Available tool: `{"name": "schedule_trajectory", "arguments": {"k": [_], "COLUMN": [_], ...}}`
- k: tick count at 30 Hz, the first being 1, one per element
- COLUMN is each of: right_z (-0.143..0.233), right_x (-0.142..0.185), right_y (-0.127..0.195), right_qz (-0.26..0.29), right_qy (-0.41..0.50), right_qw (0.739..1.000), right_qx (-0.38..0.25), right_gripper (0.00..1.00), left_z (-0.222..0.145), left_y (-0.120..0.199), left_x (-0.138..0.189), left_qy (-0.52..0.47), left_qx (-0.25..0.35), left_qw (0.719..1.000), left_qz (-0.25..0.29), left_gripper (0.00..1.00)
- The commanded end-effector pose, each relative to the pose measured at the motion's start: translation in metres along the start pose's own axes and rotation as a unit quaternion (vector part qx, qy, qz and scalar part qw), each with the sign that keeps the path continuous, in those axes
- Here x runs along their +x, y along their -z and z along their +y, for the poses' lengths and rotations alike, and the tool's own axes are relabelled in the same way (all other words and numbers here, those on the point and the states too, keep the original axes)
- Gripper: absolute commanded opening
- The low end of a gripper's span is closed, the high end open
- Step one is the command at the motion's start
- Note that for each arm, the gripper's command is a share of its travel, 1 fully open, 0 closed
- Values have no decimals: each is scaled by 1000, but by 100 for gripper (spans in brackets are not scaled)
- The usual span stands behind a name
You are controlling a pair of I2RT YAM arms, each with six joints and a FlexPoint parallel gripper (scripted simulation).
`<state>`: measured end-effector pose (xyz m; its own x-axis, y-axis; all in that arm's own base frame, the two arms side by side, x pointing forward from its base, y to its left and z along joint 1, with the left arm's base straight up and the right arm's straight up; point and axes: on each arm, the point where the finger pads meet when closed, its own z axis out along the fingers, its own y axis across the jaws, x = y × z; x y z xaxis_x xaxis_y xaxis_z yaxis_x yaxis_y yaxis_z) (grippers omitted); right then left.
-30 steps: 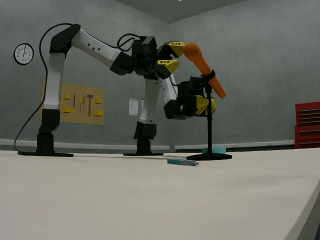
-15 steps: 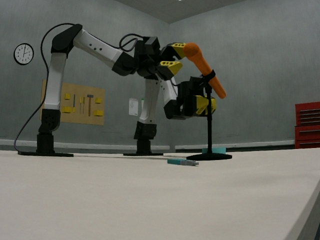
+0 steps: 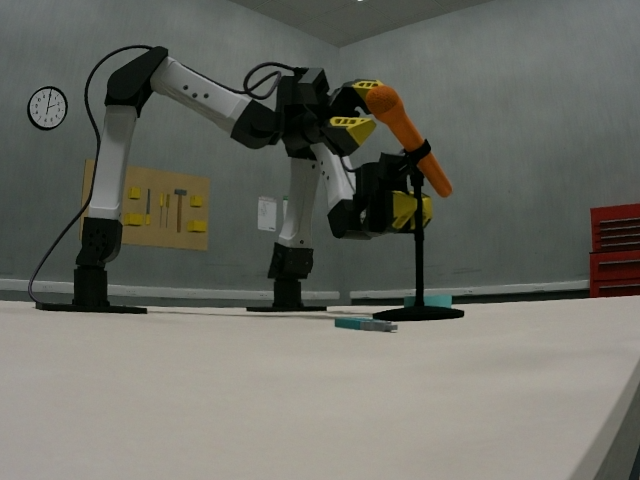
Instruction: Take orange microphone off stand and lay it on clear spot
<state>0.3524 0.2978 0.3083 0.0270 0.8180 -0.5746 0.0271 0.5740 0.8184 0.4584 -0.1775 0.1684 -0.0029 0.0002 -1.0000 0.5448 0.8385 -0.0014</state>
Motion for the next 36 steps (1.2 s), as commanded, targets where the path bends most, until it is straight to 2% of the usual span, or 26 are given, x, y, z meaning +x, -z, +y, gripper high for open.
{"name": "schedule_trajectory", "arguments": {"k": [1,10,12,14,18,19,34,35,36], "right_z": [9,6,18,20,20,20,21,21,21], "right_x": [4,4,-18,-7,-16,-13,-12,-12,-12], "right_y": [-10,-26,-17,-12,-19,-17,-15,-15,-15], "right_qz": [4,4,-9,2,-9,-5,-4,-4,-4], "right_qy": [-5,2,-21,-17,-25,-23,-27,-27,-27], "right_qw": [1000,1000,1000,1000,1000,1000,999,999,999], "right_qx": [-9,-4,-12,-16,-16,-16,-18,-18,-18], "right_gripper": [79,79,79,79,79,0,0,0,0], "left_z": [0,0,0,0,0,0,0,-1,-1], "left_y": [-10,-10,-10,-10,-10,-10,-10,1,2], "left_x": [-8,-8,-8,-8,-8,-8,-8,20,27], "left_qy": [-8,-8,-8,-8,-8,-8,-8,7,11], "left_qx": [-2,-2,-2,-2,-2,-2,-2,0,0], "left_qw": [1000,1000,1000,1000,1000,1000,1000,1000,999], "left_qz": [-7,-7,-7,-7,-7,-7,-7,29,40], "left_gripper": [0,0,0,0,0,0,0,0,0]}}
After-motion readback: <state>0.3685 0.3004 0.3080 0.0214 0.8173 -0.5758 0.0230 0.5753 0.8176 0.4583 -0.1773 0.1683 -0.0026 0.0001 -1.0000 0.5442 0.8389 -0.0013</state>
